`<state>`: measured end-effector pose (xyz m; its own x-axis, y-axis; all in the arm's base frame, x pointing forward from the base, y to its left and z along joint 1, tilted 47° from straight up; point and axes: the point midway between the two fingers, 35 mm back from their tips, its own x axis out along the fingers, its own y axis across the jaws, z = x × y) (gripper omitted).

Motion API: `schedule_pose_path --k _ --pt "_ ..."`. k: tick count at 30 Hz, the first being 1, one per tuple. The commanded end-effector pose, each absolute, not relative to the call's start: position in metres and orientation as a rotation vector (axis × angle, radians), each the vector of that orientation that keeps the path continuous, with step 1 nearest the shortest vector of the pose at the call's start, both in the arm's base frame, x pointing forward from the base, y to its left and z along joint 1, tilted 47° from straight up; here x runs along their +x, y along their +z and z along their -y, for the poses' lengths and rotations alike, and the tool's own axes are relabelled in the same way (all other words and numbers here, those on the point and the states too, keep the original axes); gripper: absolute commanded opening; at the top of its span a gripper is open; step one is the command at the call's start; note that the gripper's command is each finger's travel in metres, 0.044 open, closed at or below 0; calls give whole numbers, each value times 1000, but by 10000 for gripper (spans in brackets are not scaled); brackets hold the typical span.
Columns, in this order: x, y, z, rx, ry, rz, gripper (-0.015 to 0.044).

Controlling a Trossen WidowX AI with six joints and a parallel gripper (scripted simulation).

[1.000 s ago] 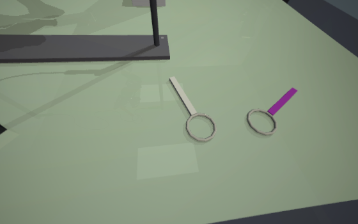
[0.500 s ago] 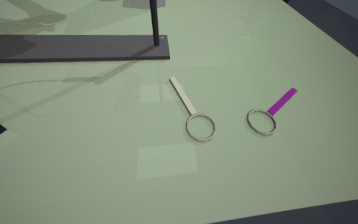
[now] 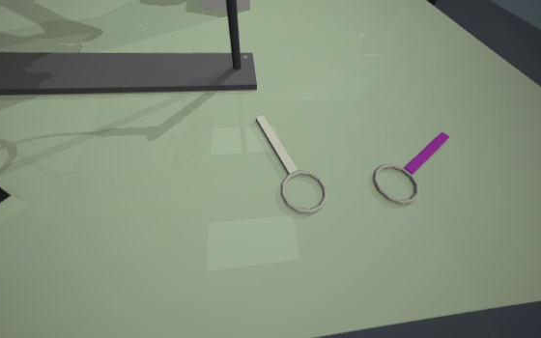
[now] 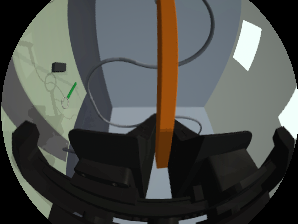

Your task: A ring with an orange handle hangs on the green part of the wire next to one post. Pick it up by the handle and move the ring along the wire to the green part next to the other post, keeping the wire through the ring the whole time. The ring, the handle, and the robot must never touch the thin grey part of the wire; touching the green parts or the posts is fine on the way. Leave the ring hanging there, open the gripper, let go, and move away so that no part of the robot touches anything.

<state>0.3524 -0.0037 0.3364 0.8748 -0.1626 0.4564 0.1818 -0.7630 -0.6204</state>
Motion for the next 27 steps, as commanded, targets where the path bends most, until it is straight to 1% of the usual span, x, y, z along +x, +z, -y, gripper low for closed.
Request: schedule_pose_path --k 1,15,27 --pt "352 340 -1 -2430 -672 51 -150" --pt "352 342 0 -2548 -704 96 -150" --pt "354 330 22 -2442 -679 55 -150"
